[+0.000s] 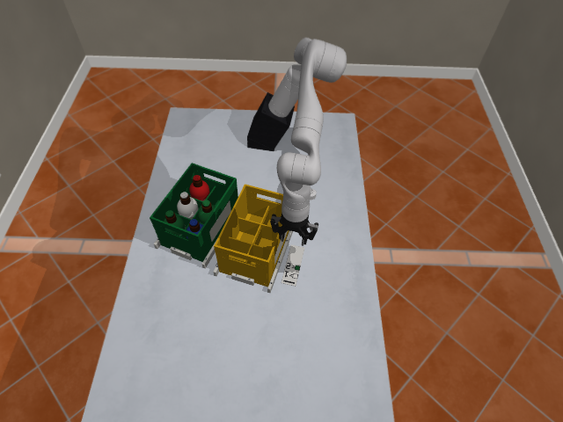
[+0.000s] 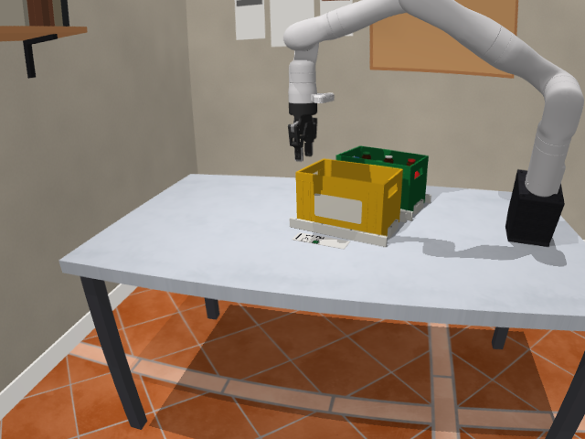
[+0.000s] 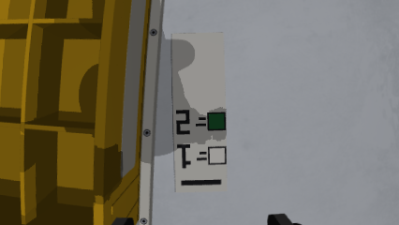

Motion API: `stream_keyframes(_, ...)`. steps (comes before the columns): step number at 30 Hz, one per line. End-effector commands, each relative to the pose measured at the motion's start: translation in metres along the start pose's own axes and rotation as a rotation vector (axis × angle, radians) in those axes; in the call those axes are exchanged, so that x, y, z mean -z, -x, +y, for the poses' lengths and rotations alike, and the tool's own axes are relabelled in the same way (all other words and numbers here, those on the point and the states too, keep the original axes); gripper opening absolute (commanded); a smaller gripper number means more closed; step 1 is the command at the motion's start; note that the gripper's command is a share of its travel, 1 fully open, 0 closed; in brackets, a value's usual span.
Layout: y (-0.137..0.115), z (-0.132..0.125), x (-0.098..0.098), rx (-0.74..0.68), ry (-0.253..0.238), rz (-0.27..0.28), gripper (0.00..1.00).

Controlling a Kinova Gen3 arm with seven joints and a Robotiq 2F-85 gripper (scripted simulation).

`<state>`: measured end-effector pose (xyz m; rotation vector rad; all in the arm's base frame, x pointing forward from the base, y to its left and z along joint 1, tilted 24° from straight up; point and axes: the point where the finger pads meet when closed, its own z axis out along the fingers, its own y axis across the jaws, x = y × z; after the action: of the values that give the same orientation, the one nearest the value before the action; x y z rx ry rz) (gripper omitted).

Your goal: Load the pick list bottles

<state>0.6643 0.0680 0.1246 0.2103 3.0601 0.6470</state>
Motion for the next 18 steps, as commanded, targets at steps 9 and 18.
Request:
stream_keyframes(9,-0.005,-0.019,0.005,-0.133,0.000,-0.003,0.67)
stream_keyframes(18,-0.016,-0.051,0.012,-0.367,0.000,-0.003,0.67)
